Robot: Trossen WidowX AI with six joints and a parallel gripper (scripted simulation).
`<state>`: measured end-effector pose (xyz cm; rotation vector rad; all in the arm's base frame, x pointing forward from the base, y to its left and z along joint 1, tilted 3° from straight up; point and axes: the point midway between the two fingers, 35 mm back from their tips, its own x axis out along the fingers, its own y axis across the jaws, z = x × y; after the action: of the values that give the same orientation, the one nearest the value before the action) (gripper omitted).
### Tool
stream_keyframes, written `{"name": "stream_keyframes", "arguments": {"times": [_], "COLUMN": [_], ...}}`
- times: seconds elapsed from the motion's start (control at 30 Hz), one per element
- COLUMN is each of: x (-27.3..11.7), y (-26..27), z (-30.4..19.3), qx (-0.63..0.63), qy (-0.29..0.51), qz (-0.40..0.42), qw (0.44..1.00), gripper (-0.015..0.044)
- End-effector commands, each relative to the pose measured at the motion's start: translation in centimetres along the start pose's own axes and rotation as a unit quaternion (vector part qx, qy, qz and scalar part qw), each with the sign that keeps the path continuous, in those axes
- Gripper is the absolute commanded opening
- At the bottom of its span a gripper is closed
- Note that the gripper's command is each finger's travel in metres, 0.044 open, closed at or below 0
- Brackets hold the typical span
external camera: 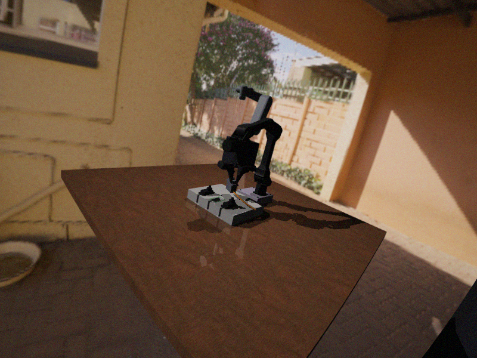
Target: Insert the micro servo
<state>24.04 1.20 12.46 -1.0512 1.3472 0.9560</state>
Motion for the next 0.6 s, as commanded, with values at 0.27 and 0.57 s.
{"name": "stream_keyframes", "arguments": {"times": [0.27, 0.57], "x": [-0.23, -0.24], "y": [0.01, 0.01], "z": [-0.05, -0.05], "qx": [0.196, 0.345], "qy": [-0.001, -0.002], "qz": [-0.005, -0.005], "qw": [0.981, 0.938], "gripper": [0.0, 0.0]}}
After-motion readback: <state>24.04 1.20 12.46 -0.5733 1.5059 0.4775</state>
